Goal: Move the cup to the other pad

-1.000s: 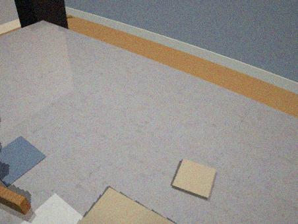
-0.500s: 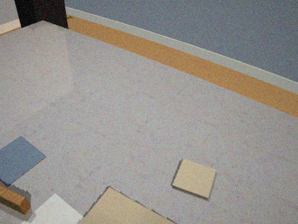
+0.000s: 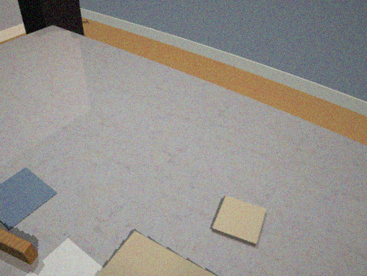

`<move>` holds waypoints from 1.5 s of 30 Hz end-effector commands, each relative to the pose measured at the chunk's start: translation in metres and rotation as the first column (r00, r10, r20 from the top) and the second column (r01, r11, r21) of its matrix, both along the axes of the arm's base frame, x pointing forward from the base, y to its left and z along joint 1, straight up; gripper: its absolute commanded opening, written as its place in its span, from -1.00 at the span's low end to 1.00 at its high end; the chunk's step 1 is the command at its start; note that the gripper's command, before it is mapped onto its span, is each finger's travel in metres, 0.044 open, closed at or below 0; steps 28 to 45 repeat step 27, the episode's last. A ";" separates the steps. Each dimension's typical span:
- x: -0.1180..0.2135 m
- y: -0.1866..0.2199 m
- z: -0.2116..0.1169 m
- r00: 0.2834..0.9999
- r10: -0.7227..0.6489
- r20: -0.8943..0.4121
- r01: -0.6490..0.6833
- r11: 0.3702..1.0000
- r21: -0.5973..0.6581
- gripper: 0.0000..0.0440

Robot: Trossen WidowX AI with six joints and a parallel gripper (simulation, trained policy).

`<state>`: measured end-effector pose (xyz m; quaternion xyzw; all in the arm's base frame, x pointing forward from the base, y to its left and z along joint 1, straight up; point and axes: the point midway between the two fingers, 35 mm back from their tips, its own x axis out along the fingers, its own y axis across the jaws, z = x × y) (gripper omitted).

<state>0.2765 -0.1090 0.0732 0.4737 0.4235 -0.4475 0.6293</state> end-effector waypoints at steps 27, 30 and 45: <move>-0.014 -0.012 0.078 0.977 -0.018 0.211 0.025 0.999 -0.030 0.66; -0.014 -0.012 0.078 0.977 -0.018 0.211 0.025 0.999 -0.030 0.66; -0.014 -0.012 0.078 0.977 -0.018 0.211 0.025 0.999 -0.030 0.66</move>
